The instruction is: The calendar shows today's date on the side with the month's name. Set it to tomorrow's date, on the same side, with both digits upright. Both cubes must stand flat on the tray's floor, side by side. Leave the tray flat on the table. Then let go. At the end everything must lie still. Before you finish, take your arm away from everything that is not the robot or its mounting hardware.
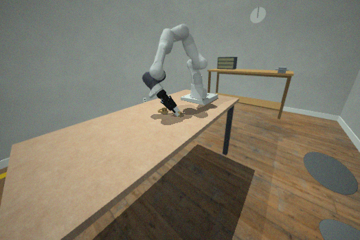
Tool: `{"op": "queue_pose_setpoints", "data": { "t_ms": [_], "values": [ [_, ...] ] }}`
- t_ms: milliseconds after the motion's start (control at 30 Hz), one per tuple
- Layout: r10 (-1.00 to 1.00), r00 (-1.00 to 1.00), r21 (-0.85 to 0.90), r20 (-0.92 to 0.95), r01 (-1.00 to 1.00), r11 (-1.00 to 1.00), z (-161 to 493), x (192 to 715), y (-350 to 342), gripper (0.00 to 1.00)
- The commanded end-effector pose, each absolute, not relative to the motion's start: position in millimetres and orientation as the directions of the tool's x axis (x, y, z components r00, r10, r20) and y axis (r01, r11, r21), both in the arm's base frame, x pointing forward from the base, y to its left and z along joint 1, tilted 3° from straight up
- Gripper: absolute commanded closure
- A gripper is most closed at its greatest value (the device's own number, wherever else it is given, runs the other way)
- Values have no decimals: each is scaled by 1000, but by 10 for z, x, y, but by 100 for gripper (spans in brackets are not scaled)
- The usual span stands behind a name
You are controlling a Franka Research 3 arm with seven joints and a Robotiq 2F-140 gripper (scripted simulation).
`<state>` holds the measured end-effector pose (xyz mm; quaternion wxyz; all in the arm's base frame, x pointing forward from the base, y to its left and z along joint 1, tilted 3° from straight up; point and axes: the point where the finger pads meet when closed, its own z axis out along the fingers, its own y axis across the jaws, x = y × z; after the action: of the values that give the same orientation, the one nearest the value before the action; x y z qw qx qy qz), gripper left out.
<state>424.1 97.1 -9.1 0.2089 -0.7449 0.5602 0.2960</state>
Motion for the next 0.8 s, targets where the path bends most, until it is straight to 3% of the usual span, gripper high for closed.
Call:
{"op": "queue_pose_setpoints", "data": {
  "t_ms": [0, 367, 400, 767],
  "values": [
    [-710, 198, 16, -675, -959, -282, -95, 4257, 973, 78],
    [-710, 198, 16, -675, -959, -282, -95, 4257, 973, 71],
    [-710, 198, 16, -675, -959, -282, -95, 4257, 973, 59],
    [-710, 198, 16, -675, -959, -282, -95, 4257, 973, 59]
  ]
}}
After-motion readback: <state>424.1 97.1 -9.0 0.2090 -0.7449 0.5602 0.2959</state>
